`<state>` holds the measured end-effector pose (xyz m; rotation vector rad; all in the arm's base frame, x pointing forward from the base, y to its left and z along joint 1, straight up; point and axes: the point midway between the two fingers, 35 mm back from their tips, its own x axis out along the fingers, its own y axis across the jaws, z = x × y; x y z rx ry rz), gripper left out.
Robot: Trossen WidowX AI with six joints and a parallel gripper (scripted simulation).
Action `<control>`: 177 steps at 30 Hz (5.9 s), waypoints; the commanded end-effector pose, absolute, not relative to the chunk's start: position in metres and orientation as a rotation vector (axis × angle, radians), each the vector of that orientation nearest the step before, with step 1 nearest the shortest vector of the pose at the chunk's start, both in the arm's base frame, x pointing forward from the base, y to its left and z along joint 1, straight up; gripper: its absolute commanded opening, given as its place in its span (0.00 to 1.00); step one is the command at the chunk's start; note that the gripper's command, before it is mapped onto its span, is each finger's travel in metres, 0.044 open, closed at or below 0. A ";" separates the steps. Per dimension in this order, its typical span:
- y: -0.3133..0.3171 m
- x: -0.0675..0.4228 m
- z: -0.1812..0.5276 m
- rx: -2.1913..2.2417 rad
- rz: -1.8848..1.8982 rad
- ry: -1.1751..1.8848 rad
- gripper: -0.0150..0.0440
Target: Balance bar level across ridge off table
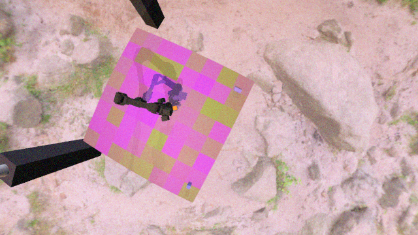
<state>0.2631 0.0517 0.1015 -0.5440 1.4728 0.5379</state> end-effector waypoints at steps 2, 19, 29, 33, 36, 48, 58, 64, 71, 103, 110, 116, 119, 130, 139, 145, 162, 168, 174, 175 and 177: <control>0.052 0.263 0.101 -0.547 0.540 1.474 0.25; 0.051 0.263 0.102 -0.547 0.540 1.474 0.25; 0.051 0.263 0.102 -0.547 0.540 1.474 0.25; 0.051 0.263 0.102 -0.547 0.540 1.474 0.25; 0.051 0.263 0.102 -0.547 0.540 1.474 0.25; 0.051 0.263 0.103 -0.547 0.540 1.474 0.25; 0.052 0.263 0.102 -0.547 0.540 1.474 0.25; 0.052 0.263 0.102 -0.547 0.540 1.474 0.25; 0.052 0.263 0.102 -0.547 0.540 1.474 0.25; 0.052 0.263 0.102 -0.544 0.538 1.474 0.25; 0.052 0.263 0.102 -0.544 0.538 1.474 0.25; 0.052 0.263 0.102 -0.544 0.538 1.474 0.30; 0.052 0.263 0.102 -0.544 0.538 1.474 0.43; 0.052 0.263 0.102 -0.544 0.538 1.474 0.54; 0.052 0.263 0.102 -0.544 0.538 1.474 0.54; 0.052 0.263 0.102 -0.544 0.538 1.474 0.54; 0.052 0.263 0.102 -0.544 0.538 1.474 0.55; 0.052 0.263 0.102 -0.544 0.538 1.474 0.57; 0.052 0.263 0.102 -0.544 0.538 1.474 0.57; 0.052 0.263 0.102 -0.544 0.538 1.474 0.57; 0.052 0.263 0.102 -0.544 0.538 1.474 0.57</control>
